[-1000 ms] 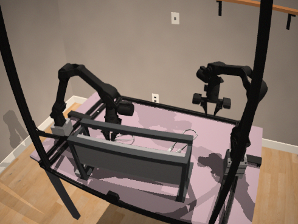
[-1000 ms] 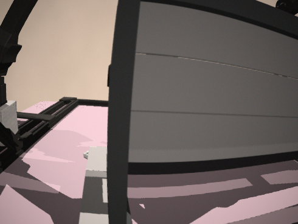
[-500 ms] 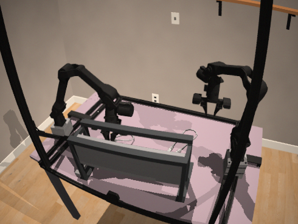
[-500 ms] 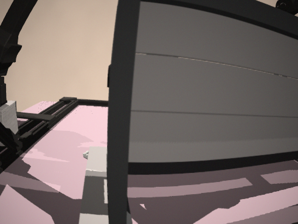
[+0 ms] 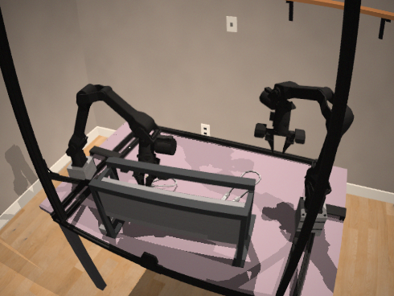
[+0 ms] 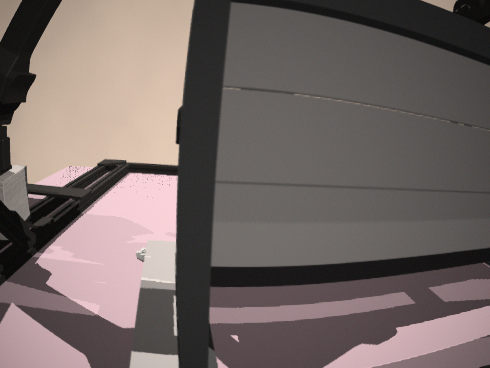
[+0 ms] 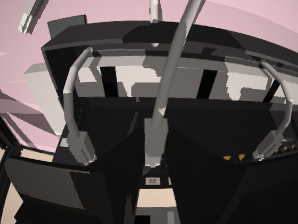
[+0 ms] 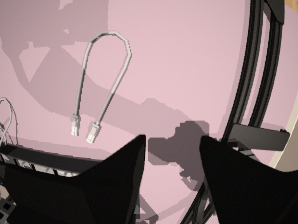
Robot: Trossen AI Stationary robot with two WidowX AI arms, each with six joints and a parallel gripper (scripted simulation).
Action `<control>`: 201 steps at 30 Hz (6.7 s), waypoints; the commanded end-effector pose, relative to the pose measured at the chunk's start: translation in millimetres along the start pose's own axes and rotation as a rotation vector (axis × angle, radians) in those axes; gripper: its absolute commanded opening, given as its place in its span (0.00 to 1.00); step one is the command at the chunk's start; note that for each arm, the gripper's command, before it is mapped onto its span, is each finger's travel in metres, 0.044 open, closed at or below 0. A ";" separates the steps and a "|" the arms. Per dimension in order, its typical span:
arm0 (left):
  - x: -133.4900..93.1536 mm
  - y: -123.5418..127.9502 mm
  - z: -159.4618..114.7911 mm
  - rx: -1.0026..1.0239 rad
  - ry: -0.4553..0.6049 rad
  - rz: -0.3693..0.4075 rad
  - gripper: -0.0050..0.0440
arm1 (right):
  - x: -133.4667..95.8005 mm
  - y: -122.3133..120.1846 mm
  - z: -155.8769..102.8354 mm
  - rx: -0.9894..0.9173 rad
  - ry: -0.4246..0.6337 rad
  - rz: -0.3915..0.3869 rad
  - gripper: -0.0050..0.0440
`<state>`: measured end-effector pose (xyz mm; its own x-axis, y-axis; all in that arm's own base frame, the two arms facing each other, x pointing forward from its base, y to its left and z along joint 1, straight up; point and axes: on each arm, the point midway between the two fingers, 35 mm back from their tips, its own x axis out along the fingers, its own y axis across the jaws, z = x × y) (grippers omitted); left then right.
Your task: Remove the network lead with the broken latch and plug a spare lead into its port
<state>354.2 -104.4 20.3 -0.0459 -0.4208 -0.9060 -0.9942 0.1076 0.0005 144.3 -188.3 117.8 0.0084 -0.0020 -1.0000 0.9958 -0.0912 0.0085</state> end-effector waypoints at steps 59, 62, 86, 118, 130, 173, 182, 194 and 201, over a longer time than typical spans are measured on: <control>0.3 -0.4 -4.7 -0.001 -0.001 -0.001 0.21 | 0.0 0.0 0.0 0.000 0.000 0.000 0.46; 1.8 -0.5 -8.4 -0.001 -0.001 -0.001 0.21 | 0.0 0.0 0.0 0.000 0.000 0.000 0.46; 3.4 -0.5 -12.1 -0.001 -0.001 -0.001 0.21 | 0.0 0.0 0.0 0.000 0.000 0.000 0.46; 6.7 -0.7 -19.4 -0.001 -0.001 -0.001 0.21 | -0.1 0.0 0.0 0.000 0.000 0.000 0.46; 8.2 -0.9 -23.0 -0.001 -0.001 -0.001 0.21 | -0.1 0.0 0.0 0.000 0.000 0.000 0.46; 6.1 -0.3 -15.2 -0.022 -0.028 -0.001 0.46 | -0.1 0.0 0.0 0.000 0.000 0.000 0.46; 6.1 -0.5 -16.2 -0.021 -0.023 -0.002 0.46 | -0.1 0.0 0.0 0.000 0.000 0.000 0.46; 6.1 -0.5 -16.2 -0.021 -0.023 -0.002 0.46 | -0.1 0.0 0.0 0.000 0.000 0.000 0.46; -53.9 -0.5 -16.2 -0.021 -0.023 -0.002 0.46 | -0.1 0.0 0.0 0.000 0.000 0.000 0.46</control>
<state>357.5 -97.9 69.0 -0.0377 -0.4001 -0.9157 -0.9967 0.0816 0.0053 144.3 -188.3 117.9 0.0086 -0.0023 -1.0000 0.9958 -0.0912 0.0088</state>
